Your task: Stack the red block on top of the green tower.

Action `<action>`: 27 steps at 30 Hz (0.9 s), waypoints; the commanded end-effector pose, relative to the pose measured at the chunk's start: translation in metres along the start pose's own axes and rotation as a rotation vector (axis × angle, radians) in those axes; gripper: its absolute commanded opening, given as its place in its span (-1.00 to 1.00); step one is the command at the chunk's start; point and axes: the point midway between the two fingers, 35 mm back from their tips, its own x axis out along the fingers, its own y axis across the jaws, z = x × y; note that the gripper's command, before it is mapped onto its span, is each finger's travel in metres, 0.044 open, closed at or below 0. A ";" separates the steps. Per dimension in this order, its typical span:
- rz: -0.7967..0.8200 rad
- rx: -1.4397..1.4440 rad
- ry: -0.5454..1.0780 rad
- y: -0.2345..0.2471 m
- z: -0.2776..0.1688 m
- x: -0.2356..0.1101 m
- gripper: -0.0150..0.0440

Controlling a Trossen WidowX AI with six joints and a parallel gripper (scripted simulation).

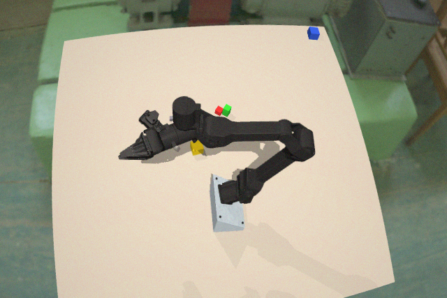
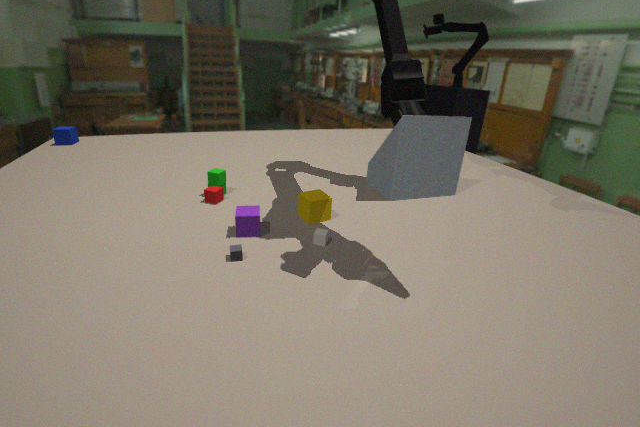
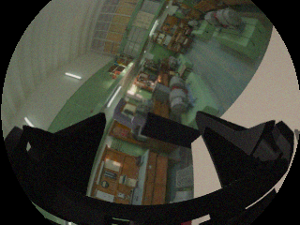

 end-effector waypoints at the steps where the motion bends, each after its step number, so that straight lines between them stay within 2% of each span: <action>1: -0.111 -0.026 -0.109 -0.030 0.042 -0.014 1.00; 7: -0.339 -0.073 -0.247 -0.089 0.103 -0.050 1.00; 13: -0.537 -0.075 -0.302 -0.148 0.141 -0.094 1.00; 21: -0.783 -0.063 -0.296 -0.221 0.168 -0.157 1.00; 27: -0.915 -0.064 -0.253 -0.256 0.172 -0.192 1.00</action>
